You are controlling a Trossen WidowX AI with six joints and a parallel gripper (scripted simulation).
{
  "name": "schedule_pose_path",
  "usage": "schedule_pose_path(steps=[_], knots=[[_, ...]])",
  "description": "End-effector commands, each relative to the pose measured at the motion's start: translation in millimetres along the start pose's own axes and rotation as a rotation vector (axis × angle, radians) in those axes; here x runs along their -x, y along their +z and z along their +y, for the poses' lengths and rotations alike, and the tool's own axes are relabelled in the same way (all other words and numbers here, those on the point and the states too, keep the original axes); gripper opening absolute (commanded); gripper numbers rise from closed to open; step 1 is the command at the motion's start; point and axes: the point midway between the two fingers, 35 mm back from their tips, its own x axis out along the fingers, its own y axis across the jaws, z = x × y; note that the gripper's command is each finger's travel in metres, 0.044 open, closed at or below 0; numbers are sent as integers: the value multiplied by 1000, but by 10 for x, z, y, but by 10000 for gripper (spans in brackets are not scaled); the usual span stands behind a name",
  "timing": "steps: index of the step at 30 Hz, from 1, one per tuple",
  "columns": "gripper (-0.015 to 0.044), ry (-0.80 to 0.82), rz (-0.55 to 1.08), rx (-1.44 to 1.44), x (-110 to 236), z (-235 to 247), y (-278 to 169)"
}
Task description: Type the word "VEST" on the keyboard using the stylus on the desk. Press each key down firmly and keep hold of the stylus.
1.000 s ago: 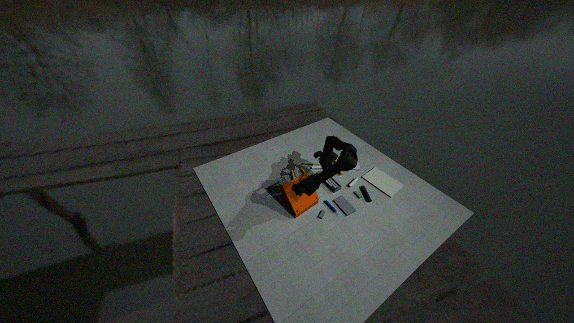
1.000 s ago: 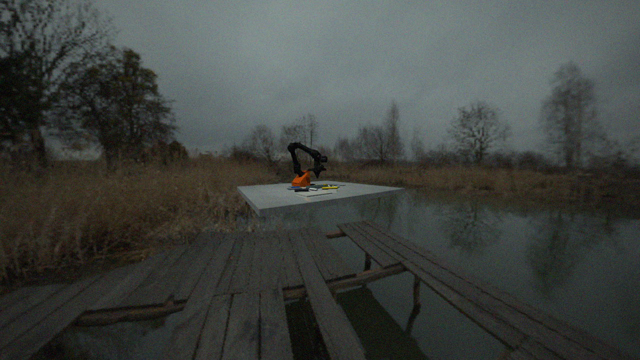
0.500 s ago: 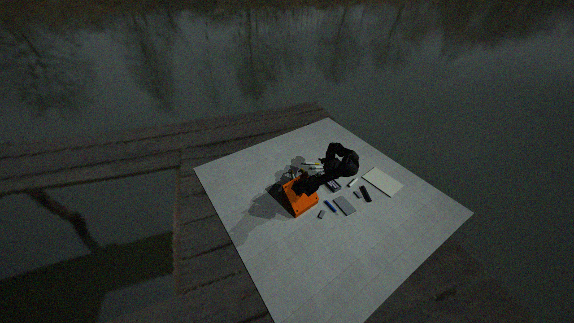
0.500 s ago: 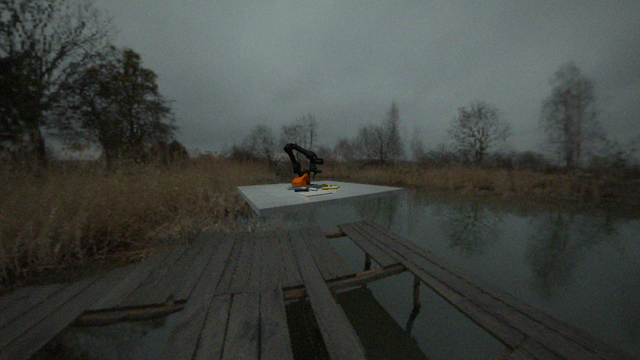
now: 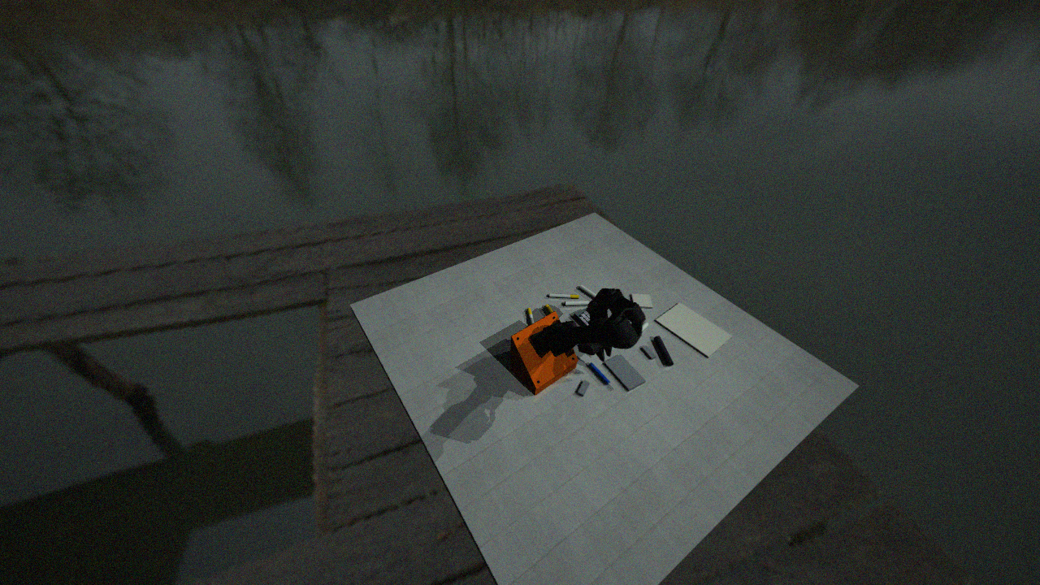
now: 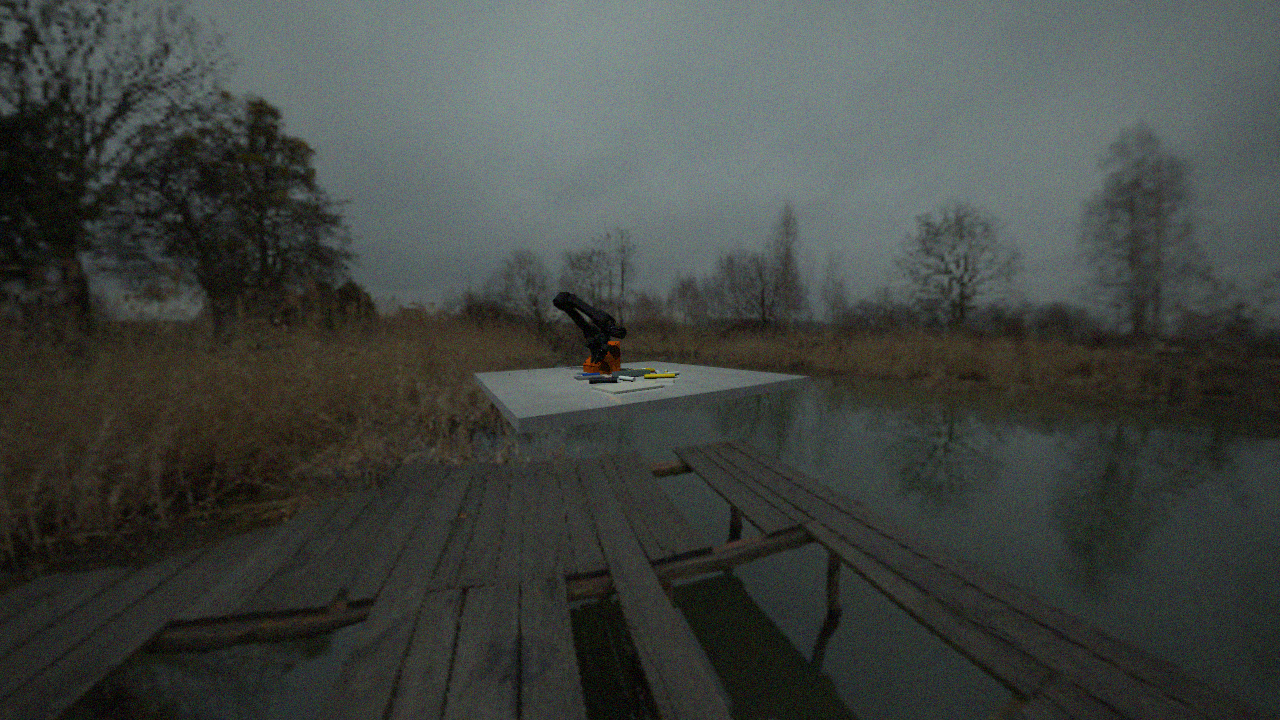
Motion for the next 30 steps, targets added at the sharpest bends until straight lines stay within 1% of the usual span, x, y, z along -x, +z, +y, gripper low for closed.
schedule_pose_path(steps=[1,11,30], knots=[[150,-19,-81,-206,-112,-279,140],[150,-19,-81,-206,-125,-278,133],[150,-19,-82,-206,-297,-261,57]])
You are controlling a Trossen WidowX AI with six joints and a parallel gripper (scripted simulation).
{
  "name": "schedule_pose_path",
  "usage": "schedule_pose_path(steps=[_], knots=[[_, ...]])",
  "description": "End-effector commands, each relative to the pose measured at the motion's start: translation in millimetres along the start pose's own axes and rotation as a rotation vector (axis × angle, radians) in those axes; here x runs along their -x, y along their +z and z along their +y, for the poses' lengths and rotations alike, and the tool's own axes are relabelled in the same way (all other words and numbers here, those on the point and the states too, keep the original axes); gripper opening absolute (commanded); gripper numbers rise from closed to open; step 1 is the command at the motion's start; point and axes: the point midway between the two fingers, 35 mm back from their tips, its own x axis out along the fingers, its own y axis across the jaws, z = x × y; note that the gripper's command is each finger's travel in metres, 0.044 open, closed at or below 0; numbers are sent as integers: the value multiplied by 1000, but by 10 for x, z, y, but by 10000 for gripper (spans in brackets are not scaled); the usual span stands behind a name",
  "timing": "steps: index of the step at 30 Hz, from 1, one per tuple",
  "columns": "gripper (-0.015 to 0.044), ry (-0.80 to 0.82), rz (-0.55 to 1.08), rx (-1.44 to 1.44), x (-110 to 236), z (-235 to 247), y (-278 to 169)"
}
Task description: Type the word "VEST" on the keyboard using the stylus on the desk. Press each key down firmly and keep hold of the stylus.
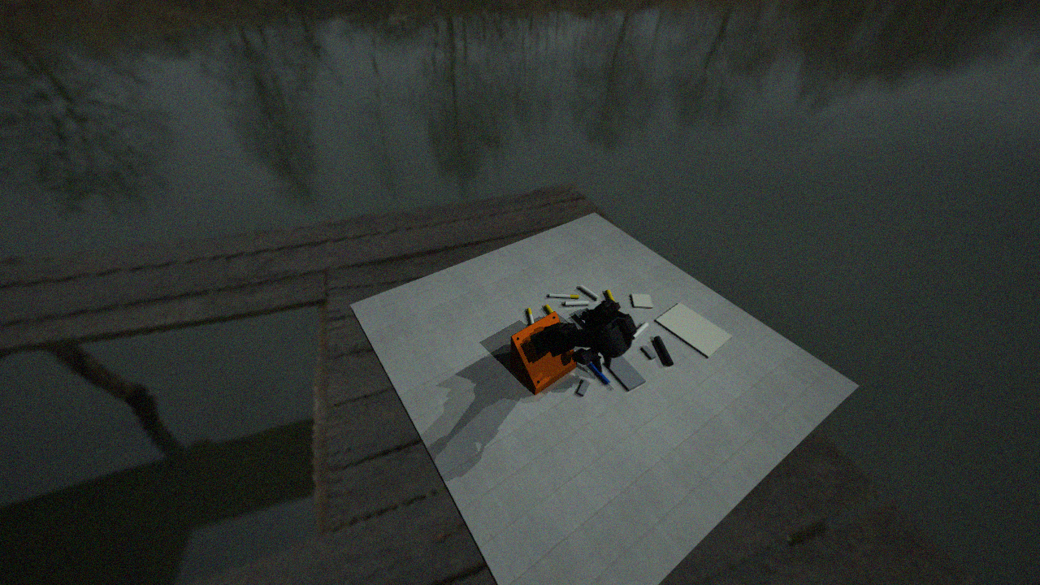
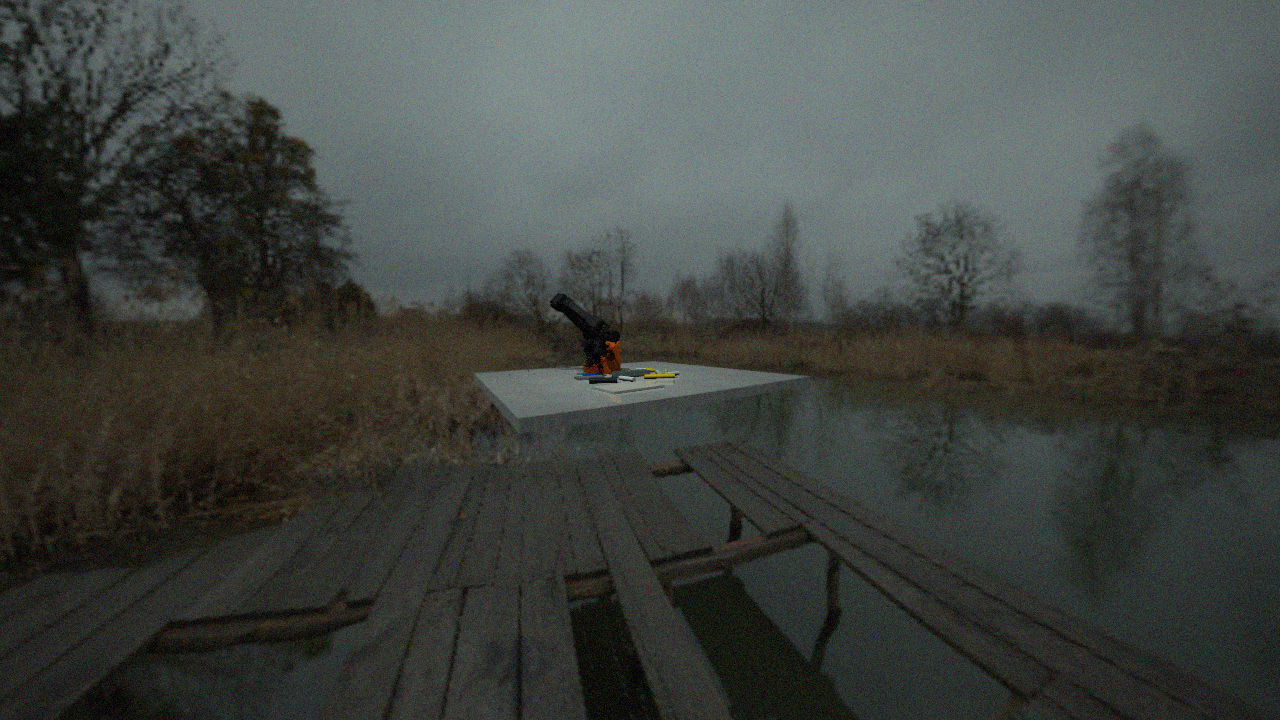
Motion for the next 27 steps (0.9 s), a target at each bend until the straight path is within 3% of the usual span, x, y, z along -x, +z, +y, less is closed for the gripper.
schedule_pose_path(steps=[1,27], knots=[[150,1,-4,0,-36,-8,-12],[150,1,-6,1,-249,-1,-131]])
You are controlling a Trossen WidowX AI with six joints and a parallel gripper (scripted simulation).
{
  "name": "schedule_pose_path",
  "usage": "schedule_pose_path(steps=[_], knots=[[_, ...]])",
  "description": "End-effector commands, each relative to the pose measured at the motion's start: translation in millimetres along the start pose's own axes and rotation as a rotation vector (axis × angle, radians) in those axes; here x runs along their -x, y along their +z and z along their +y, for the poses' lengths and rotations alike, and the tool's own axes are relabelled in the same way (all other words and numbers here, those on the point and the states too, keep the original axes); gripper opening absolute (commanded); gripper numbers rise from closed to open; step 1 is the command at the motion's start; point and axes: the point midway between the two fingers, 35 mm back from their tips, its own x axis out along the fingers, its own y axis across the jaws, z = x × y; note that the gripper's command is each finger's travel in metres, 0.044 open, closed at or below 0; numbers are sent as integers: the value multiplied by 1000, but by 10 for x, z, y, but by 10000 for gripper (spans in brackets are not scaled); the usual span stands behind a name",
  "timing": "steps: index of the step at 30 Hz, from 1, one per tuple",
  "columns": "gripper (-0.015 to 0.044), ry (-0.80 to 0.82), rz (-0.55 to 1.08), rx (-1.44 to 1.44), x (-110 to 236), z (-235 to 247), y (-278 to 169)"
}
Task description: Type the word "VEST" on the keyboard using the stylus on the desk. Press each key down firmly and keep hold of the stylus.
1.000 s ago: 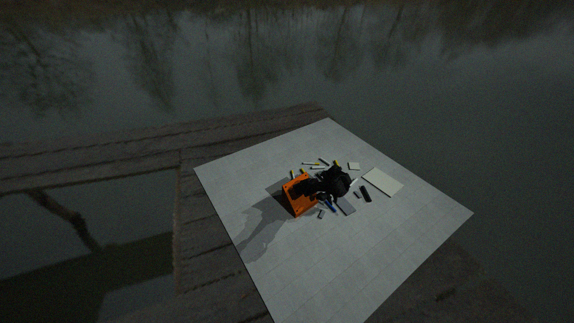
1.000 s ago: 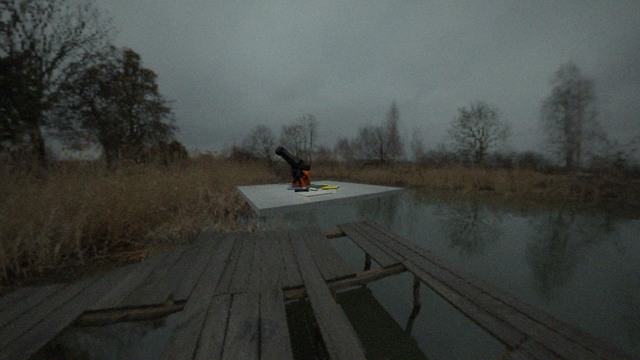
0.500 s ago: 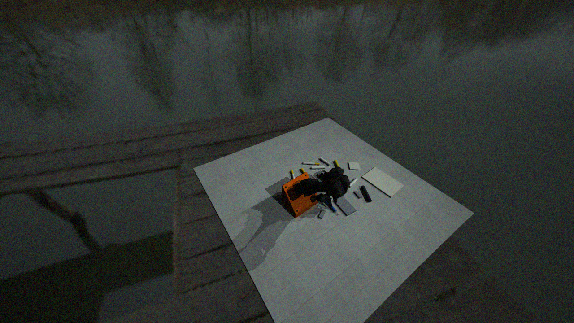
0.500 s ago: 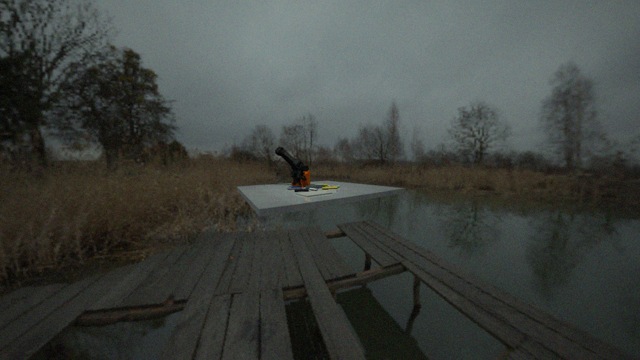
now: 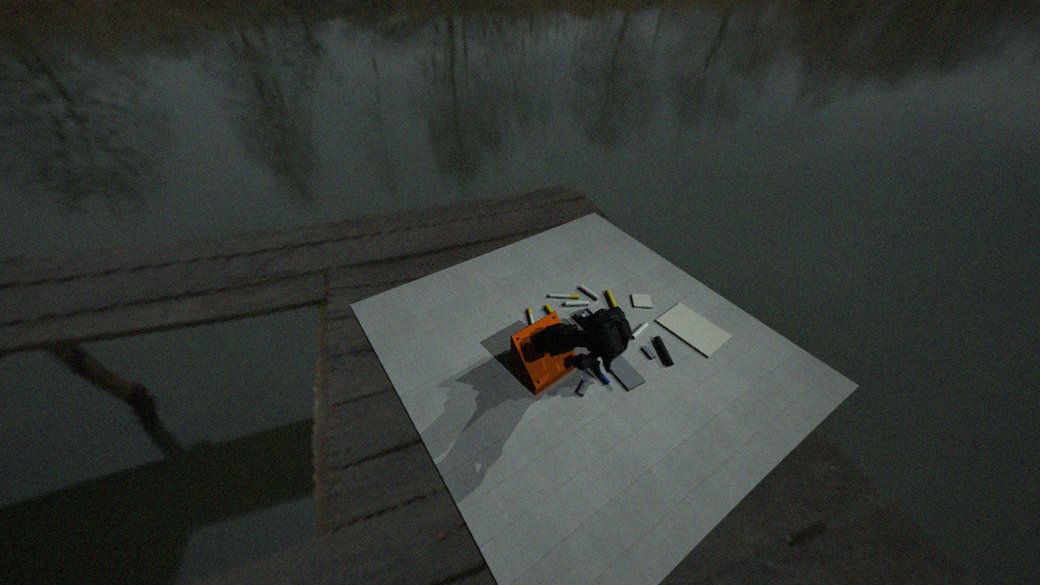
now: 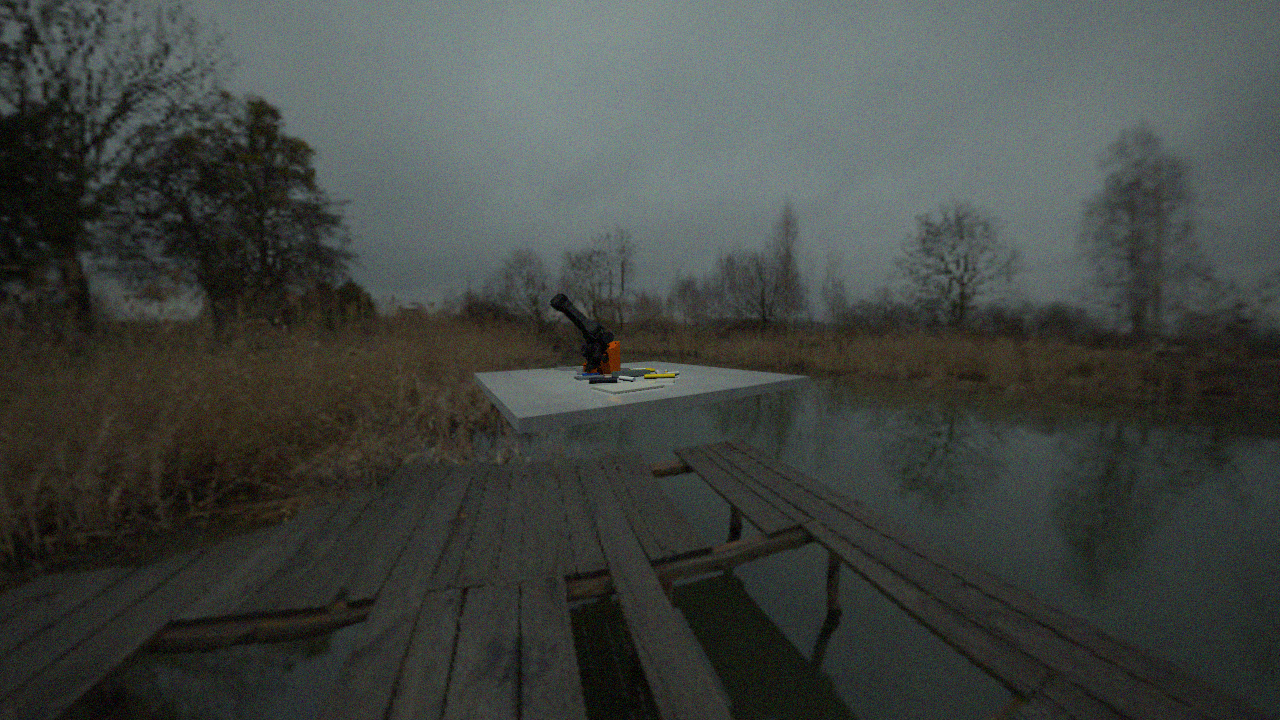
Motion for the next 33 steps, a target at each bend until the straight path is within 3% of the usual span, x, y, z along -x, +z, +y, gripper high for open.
schedule_pose_path(steps=[1,25,30,33], knots=[[150,-1,4,8,-30,-15,-29],[150,-1,3,9,-149,-19,-98],[19,-1,-1,1,-144,-10,-82],[0,-1,-1,1,-144,-10,-82]])
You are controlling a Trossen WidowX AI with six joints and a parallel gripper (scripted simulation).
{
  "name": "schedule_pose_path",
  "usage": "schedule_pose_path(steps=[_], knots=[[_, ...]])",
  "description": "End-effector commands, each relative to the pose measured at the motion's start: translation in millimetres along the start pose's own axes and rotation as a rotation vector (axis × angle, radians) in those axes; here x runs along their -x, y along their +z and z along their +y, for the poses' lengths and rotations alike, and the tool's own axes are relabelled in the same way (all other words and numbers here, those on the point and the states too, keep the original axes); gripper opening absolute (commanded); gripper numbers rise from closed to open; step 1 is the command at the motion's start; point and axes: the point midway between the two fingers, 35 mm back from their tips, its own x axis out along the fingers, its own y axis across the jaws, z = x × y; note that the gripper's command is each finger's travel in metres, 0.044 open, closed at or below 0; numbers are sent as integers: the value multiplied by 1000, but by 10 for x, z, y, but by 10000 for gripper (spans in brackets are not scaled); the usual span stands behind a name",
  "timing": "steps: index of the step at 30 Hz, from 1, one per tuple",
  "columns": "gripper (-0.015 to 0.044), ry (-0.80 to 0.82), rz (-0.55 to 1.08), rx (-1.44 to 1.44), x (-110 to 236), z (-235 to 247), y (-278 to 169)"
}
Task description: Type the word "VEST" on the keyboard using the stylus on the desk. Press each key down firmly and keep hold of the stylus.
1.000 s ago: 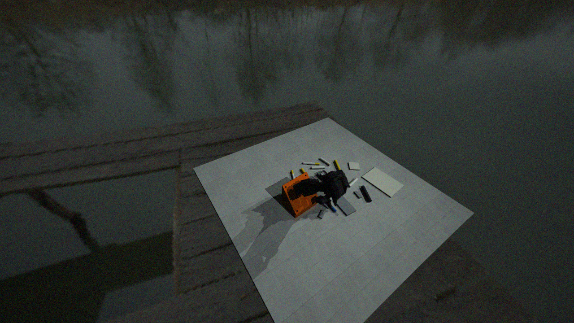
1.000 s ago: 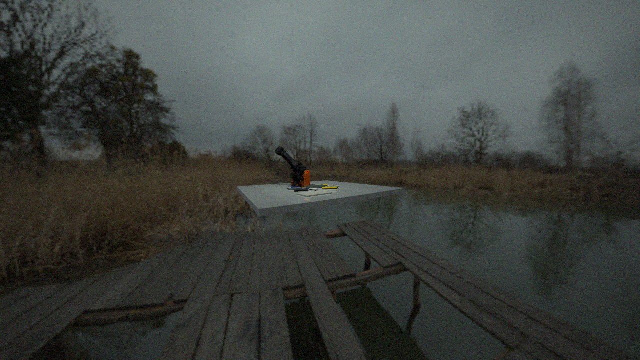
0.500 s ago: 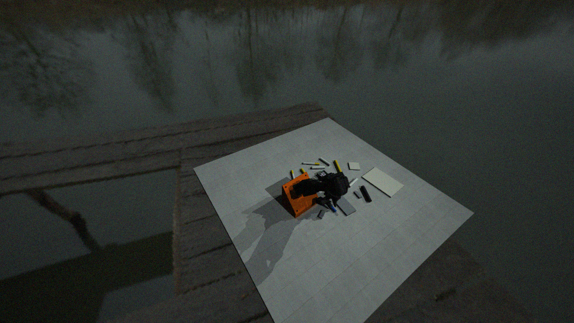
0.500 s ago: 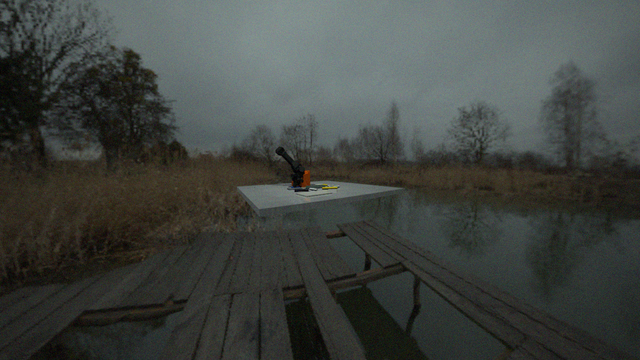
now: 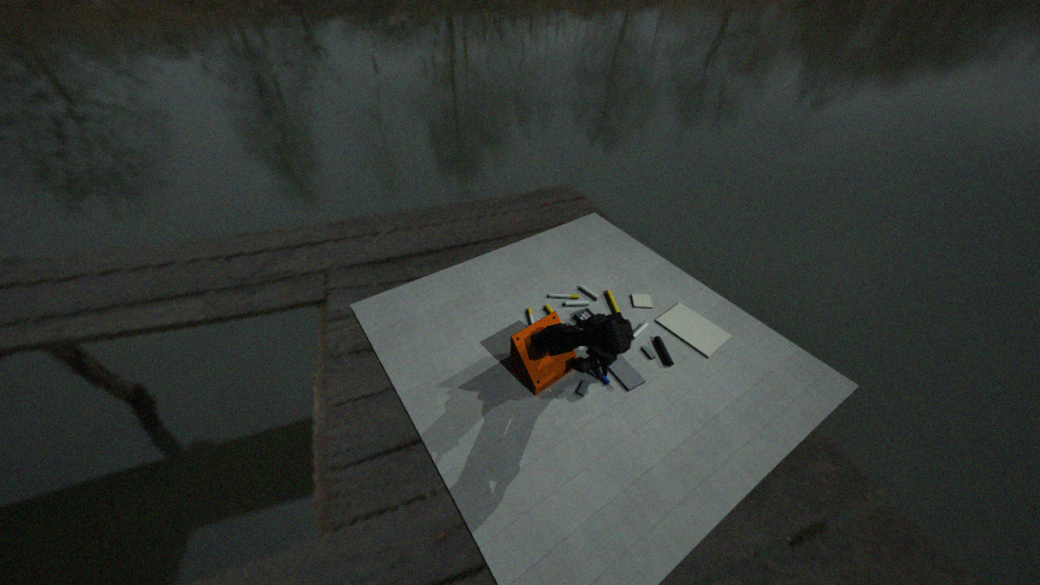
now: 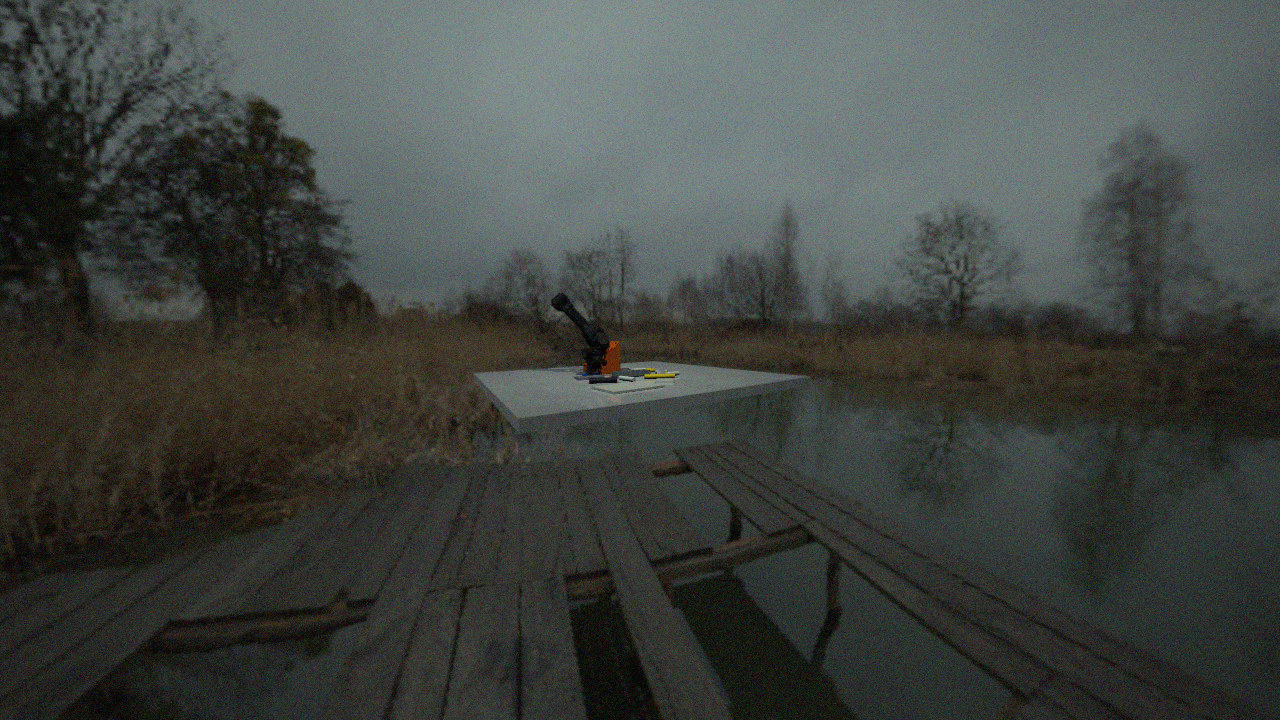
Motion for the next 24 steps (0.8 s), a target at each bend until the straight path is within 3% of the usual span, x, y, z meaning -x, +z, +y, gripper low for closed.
schedule_pose_path(steps=[1,24], knots=[[0,1,1,-2,1,4,1],[0,-4,27,-3,191,26,10]])
